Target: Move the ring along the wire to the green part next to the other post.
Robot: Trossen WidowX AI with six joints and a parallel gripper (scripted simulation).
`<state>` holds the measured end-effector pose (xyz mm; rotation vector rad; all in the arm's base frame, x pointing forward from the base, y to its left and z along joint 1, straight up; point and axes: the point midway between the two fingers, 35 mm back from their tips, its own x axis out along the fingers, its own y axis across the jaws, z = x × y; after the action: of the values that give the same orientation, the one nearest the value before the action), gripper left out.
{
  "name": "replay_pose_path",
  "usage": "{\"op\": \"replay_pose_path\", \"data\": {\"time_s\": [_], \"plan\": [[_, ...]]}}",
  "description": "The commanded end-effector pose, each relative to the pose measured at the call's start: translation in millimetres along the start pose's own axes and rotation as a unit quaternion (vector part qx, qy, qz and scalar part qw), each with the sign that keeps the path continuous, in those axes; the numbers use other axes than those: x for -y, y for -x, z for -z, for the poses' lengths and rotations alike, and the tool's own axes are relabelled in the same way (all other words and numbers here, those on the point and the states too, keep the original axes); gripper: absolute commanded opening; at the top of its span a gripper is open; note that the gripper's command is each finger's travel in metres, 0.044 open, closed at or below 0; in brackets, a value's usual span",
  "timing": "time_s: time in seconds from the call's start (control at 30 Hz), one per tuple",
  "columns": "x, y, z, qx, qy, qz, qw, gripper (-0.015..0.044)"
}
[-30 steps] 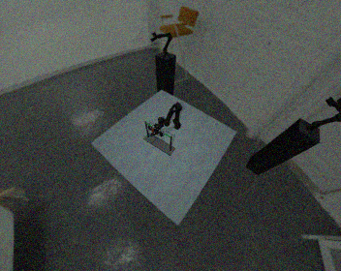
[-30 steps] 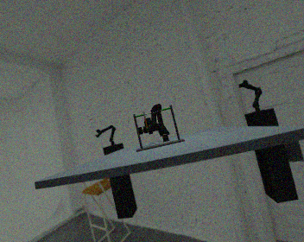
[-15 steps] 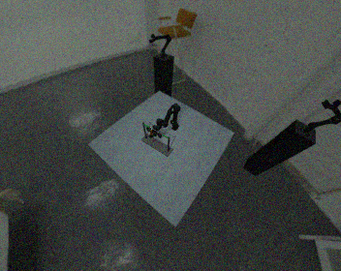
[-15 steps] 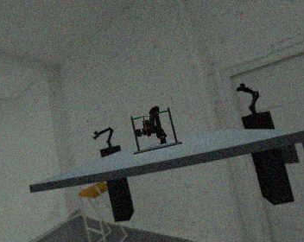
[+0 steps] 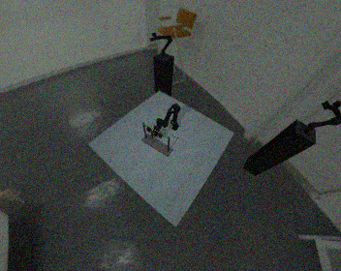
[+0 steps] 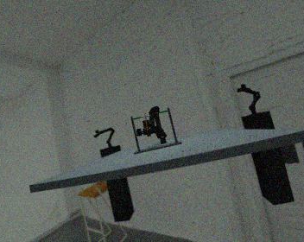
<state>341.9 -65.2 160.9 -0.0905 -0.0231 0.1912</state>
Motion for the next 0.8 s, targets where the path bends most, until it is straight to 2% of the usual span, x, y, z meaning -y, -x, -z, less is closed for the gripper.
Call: {"op": "replay_pose_path", "data": {"time_s": [0.0, 0.77], "plan": [[-2.0, -0.4, -0.5, 0.001, 0.009, -0.010, 1.000, -0.0150], [-22.5, 1.0, 0.7, 0.001, 0.016, -0.021, 1.000, -0.0150]]}}
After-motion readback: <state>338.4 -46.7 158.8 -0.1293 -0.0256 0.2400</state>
